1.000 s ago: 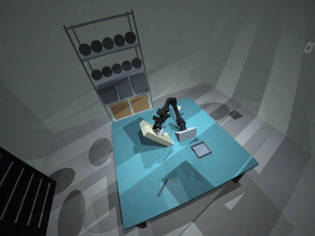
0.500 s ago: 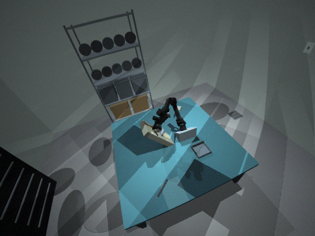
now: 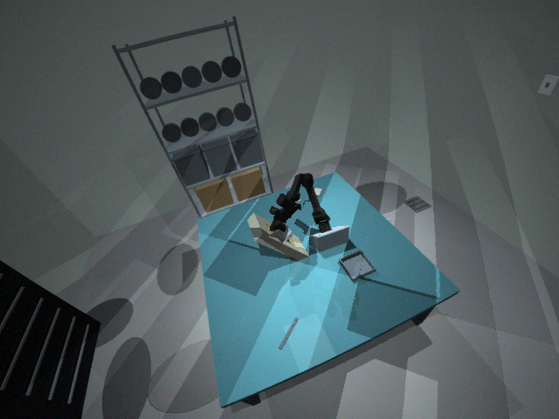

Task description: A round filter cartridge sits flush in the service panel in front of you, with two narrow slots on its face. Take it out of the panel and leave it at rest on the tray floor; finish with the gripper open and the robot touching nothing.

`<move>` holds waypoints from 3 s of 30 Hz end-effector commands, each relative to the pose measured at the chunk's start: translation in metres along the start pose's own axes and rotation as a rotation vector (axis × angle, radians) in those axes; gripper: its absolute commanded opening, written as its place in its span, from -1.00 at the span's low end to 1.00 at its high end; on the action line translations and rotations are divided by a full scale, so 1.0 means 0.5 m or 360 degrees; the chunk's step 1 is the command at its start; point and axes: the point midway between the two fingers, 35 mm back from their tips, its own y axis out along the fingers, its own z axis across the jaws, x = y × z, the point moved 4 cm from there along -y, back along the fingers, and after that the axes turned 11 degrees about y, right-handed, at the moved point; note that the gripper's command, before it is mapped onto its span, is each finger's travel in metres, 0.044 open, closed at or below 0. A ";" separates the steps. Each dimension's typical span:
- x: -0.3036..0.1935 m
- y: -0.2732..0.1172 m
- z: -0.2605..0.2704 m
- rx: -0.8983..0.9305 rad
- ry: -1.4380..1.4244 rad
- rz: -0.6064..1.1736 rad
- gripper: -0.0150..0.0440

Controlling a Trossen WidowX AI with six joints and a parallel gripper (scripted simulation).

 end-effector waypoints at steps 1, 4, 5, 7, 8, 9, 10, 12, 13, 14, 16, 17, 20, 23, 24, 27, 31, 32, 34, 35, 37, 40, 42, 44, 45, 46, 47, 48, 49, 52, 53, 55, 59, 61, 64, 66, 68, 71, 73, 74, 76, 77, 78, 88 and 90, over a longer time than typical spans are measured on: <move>-0.003 0.006 -0.001 0.0000 -0.0012 0.0008 -0.15; -0.003 0.008 -0.001 0.0000 -0.0012 0.0008 -0.15; -0.003 0.009 -0.001 0.0000 -0.0012 0.0008 -0.15; -0.003 0.010 -0.001 0.0000 -0.0012 0.0008 -0.15; -0.003 0.011 -0.001 0.0000 -0.0012 0.0008 -0.15; -0.003 0.012 -0.001 0.0000 -0.0012 0.0008 -0.15; -0.003 0.012 -0.001 0.0000 -0.0012 0.0008 -0.15; -0.003 0.014 -0.001 0.0000 -0.0012 0.0008 -0.15; -0.003 0.014 -0.001 0.0000 -0.0012 0.0008 -0.15; -0.003 0.015 -0.001 0.0000 -0.0012 0.0008 -0.15; -0.003 0.016 -0.001 0.0000 -0.0012 0.0007 -0.15; -0.003 0.017 -0.001 0.0000 -0.0012 0.0007 -0.15; -0.003 0.019 -0.001 0.0000 -0.0012 0.0007 -0.15; -0.003 0.020 -0.001 0.0000 -0.0012 0.0007 -0.15; -0.003 0.020 -0.001 0.0000 -0.0012 0.0007 -0.15; -0.001 0.009 0.001 0.0006 -0.0011 -0.0008 -0.22; -0.001 0.009 0.001 0.0006 -0.0011 -0.0008 -0.31; -0.001 0.009 0.001 0.0006 -0.0011 -0.0008 -0.33; -0.001 0.009 0.001 0.0006 -0.0011 -0.0008 -0.44; -0.001 0.009 0.001 0.0006 -0.0011 -0.0008 -0.49; -0.001 0.010 0.001 0.0005 -0.0002 -0.0007 -0.49; -0.002 0.016 0.000 0.0002 0.0116 0.0001 -0.49; -0.002 0.018 0.000 0.0001 0.0212 0.0004 -0.49; -0.002 0.020 0.000 0.0000 0.0313 0.0005 -0.49; -0.002 0.020 -0.001 0.0000 0.0365 0.0006 -0.49; -0.002 0.020 -0.001 -0.0001 0.0418 0.0006 -0.49; -0.002 0.021 -0.001 -0.0001 0.0471 0.0006 -0.49; -0.002 0.021 -0.001 -0.0001 0.0524 0.0007 -0.49; -0.003 0.021 -0.001 -0.0001 0.0579 0.0007 -0.49; -0.003 0.022 -0.001 -0.0002 0.0742 0.0007 -0.49; -0.003 0.022 -0.001 -0.0002 0.0797 0.0007 -0.49; -0.003 0.022 -0.001 -0.0002 0.0907 0.0007 -0.49; -0.003 0.022 -0.001 -0.0003 0.1128 0.0007 -0.49; -0.003 0.023 -0.001 -0.0003 0.1238 0.0007 -0.49; -0.003 0.023 -0.001 -0.0003 0.1405 0.0007 -0.49; -0.003 0.023 -0.001 -0.0004 0.1516 0.0007 -0.49; -0.003 0.023 -0.001 -0.0004 0.1627 0.0007 -0.49; -0.003 0.023 -0.001 -0.0004 0.1793 0.0006 -0.49; -0.003 0.023 -0.001 -0.0005 0.1904 0.0006 -0.49; -0.003 0.023 -0.001 -0.0005 0.1960 0.0006 -0.49; -0.003 0.023 -0.001 -0.0005 0.2071 0.0006 -0.49; -0.003 0.023 -0.001 -0.0005 0.2127 0.0006 -0.49; -0.003 0.023 -0.001 -0.0005 0.2182 0.0006 -0.49; -0.003 0.023 -0.001 -0.0006 0.2469 0.0006 -0.49; -0.003 0.017 0.001 -0.0008 0.2464 0.0009 -0.49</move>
